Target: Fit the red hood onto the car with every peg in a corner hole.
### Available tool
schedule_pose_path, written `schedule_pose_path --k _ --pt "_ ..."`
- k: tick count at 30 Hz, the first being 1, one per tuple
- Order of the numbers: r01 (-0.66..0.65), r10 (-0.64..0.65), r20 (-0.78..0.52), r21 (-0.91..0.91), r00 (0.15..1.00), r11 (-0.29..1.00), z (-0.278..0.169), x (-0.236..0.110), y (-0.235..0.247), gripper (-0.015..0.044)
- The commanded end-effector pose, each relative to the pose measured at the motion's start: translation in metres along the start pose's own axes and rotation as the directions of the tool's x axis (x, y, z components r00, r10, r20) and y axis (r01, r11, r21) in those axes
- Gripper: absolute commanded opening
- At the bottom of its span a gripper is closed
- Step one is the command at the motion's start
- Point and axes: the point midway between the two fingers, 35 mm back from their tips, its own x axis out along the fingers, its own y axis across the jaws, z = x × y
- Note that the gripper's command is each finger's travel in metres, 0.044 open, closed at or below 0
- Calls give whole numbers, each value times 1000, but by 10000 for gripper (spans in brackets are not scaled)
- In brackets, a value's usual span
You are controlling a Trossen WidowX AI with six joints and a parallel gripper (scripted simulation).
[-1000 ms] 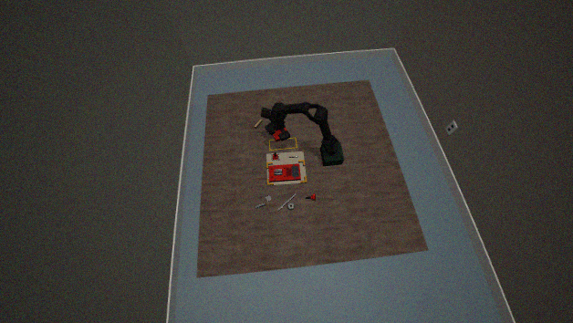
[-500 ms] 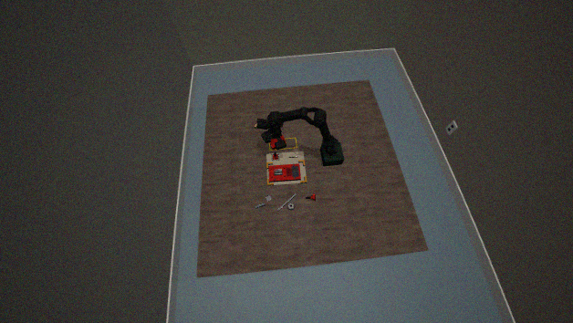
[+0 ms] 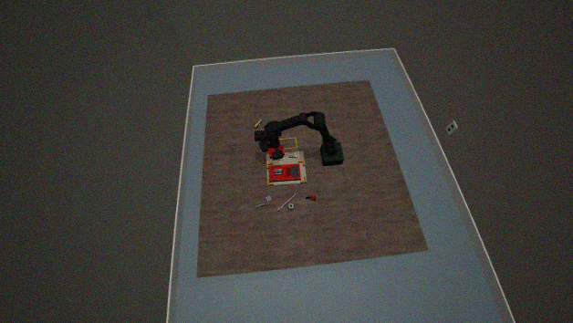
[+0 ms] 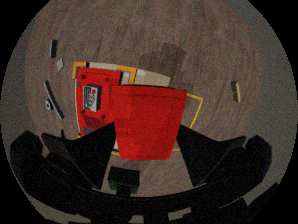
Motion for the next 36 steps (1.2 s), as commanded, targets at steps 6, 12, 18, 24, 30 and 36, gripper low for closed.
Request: schedule_pose_path --k 6,12,18,24,30,36 --pt "4 -5 18 66 1000 998 13 -5 40 0" --pt "-1 -1 19 111 1000 994 16 -6 68 0" --pt "-7 4 20 155 1000 988 17 -8 95 0" --pt "-10 7 20 181 1000 983 16 -9 111 0" --pt "-10 6 20 181 1000 983 16 2 109 0" --pt "-10 7 20 181 1000 983 17 37 111 0"
